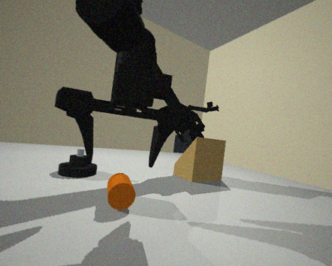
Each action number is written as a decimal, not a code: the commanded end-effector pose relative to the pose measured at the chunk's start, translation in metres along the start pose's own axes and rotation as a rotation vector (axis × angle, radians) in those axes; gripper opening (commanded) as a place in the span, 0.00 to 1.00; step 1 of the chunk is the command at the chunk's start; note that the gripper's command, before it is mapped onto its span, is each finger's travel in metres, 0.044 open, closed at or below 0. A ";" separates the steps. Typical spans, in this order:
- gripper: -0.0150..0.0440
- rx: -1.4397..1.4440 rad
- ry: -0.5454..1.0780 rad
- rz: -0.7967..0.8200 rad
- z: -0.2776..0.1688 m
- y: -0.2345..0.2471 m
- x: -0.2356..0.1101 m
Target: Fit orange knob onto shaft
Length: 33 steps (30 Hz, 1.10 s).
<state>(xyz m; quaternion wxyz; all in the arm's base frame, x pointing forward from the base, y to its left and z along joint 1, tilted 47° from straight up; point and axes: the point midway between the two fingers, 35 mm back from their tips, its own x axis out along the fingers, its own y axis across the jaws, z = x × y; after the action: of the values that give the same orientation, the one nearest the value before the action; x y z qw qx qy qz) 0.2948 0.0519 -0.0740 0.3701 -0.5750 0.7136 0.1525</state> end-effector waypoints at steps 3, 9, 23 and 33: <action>1.00 -0.017 0.013 0.002 -0.001 0.003 0.009; 1.00 -0.017 0.013 0.002 -0.001 0.003 0.019; 1.00 -0.016 0.014 0.002 -0.001 0.004 0.042; 0.96 -0.017 0.015 0.001 -0.002 0.004 0.054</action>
<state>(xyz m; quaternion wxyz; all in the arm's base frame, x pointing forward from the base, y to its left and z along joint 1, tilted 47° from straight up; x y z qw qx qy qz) 0.2906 0.0174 -0.1082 0.3682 -0.5759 0.7139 0.1519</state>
